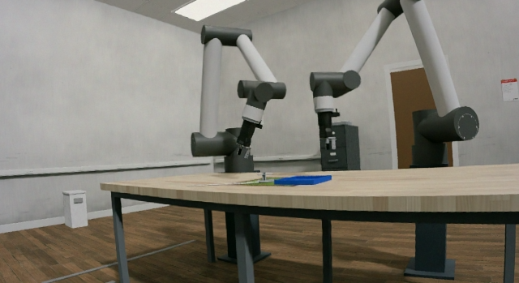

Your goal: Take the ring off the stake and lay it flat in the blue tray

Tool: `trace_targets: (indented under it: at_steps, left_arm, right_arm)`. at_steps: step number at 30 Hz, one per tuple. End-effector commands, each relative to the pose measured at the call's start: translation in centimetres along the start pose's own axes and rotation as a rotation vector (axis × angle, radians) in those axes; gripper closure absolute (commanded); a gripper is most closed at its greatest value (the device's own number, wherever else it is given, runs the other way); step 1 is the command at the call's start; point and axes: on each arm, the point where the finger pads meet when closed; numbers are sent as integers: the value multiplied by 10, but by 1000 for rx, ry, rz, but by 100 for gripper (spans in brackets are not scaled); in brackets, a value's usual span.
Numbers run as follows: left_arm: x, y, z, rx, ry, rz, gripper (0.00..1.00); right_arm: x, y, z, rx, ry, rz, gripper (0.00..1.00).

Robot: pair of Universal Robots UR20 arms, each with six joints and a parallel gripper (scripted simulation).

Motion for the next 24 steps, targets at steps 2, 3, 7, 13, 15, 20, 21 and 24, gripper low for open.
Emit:
trace_targets:
  at_steps: [2,3,7,13,15,20,21,24]
  left_arm:
    - [10,116,-3,1,-3,-138,0]
    - [14,133,-3,1,-3,-158,0]
    - [30,201,-3,2,-3,-244,0]
    - [67,304,-3,2,-2,-357,0]
    - [83,335,-2,2,-2,-418,0]
    - [123,407,-2,2,-2,-519,0]
    - [133,421,-2,2,-2,-540,0]
    - [163,465,-2,2,-2,-604,0]
  right_arm:
    - [-20,96,0,-139,88,229,0]
    - [-24,108,-2,-159,102,260,0]
    - [-43,157,-12,-236,163,382,0]
    - [-65,204,-24,-311,231,500,0]
    - [-68,210,-25,-320,240,515,0]
    - [-58,207,-27,-319,239,507,0]
    - [-58,207,-27,-319,239,507,0]
    - [-58,207,-27,-319,239,507,0]
Point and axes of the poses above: on each arm, the point where the finger pads meet when closed, its own z axis out along the fingers, its own y axis across the jaws, x = y × z, and after that the axes turned 4 degrees about z, right-handed
